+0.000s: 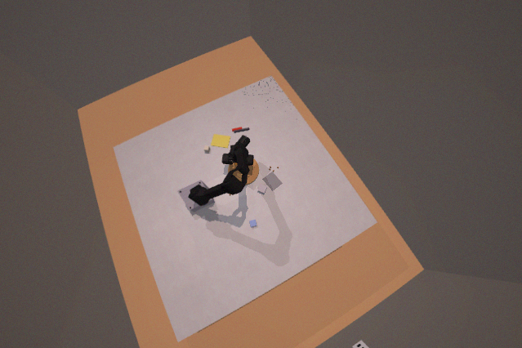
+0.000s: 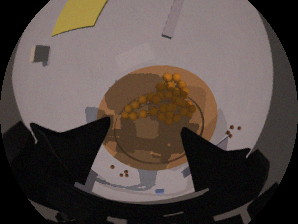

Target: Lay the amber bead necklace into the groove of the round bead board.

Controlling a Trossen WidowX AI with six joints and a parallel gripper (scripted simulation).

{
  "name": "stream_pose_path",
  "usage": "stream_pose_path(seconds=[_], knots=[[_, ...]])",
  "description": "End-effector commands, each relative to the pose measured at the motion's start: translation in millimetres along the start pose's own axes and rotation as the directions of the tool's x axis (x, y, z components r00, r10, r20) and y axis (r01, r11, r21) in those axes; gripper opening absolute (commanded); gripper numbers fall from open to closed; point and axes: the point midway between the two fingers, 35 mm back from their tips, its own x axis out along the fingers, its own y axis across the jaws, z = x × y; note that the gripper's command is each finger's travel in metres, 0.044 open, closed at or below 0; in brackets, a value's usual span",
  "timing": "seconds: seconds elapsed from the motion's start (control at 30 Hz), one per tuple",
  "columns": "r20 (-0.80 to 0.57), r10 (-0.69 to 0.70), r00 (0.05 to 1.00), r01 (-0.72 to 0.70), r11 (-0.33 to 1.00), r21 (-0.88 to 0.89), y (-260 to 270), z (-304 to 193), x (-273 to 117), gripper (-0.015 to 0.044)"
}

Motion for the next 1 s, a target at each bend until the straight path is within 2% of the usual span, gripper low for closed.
stream_pose_path(seconds=[0.0, 0.77, 0.83, 0.97], knots=[[0.002, 0.003, 1.000, -0.003, 1.000, 0.004, 0, 1, -3, 0.0440], [0.002, 0.003, 1.000, -0.003, 1.000, 0.004, 0, 1, -3, 0.0440], [0.003, 0.003, 1.000, -0.003, 0.999, -0.032, -1, 5, -5, 0.0388], [0.005, 0.003, 1.000, -0.001, 0.971, -0.240, -6, 30, -20, 0.0380]])
